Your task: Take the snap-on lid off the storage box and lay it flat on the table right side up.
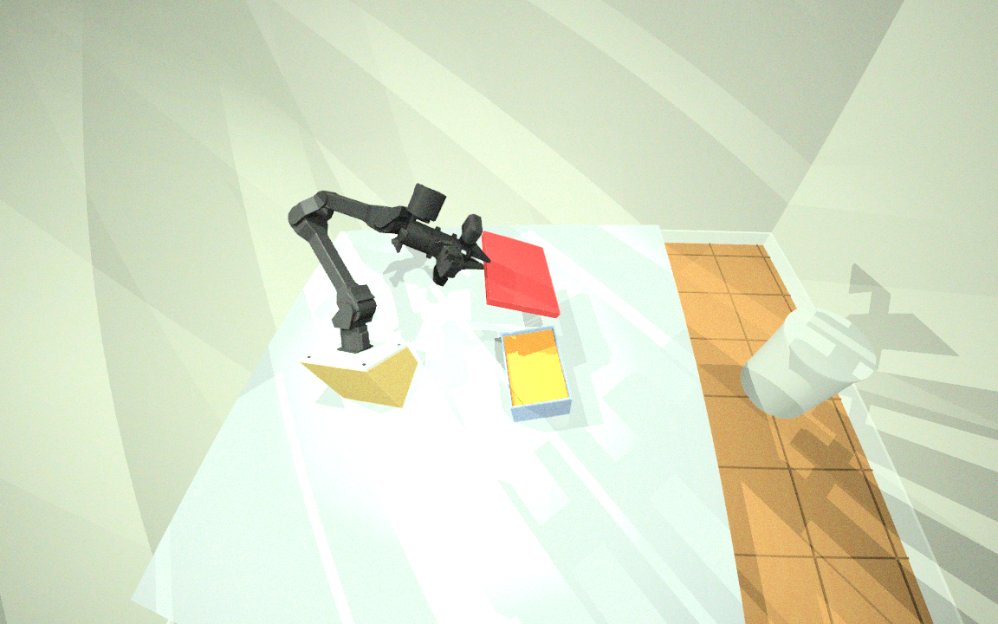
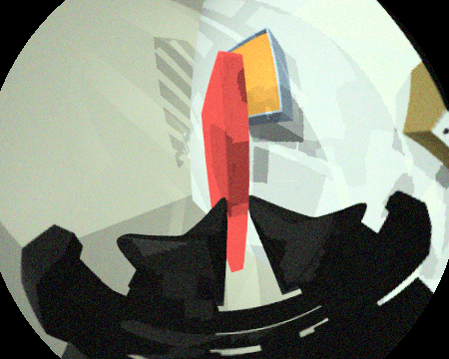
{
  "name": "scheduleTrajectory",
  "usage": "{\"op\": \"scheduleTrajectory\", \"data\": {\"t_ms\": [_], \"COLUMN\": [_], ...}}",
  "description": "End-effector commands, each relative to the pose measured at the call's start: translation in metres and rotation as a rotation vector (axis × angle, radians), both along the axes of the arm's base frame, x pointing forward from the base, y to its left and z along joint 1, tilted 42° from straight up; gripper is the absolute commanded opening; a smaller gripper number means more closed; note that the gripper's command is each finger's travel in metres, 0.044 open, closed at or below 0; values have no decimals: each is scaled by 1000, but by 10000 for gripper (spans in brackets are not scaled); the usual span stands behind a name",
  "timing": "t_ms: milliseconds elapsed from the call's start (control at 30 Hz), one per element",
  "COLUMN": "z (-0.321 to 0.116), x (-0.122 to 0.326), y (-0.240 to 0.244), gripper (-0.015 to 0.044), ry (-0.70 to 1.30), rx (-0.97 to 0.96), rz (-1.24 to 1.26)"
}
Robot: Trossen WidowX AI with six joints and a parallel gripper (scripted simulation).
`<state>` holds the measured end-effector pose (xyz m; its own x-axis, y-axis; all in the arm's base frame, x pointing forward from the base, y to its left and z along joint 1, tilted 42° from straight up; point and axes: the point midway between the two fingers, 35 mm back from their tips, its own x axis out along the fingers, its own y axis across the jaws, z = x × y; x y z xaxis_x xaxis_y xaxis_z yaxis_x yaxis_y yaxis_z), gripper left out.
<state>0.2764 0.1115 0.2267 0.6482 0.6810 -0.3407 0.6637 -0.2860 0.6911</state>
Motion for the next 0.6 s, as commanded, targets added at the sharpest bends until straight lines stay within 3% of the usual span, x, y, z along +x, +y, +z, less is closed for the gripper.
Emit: {"op": "scheduleTrajectory", "data": {"t_ms": [0, 567], "z": [10, 31], "x": [-1, -17], "y": [3, 25], "gripper": [0, 0], "ry": [-13, -14], "rx": [1, 4], "rz": [-12, -12]}}
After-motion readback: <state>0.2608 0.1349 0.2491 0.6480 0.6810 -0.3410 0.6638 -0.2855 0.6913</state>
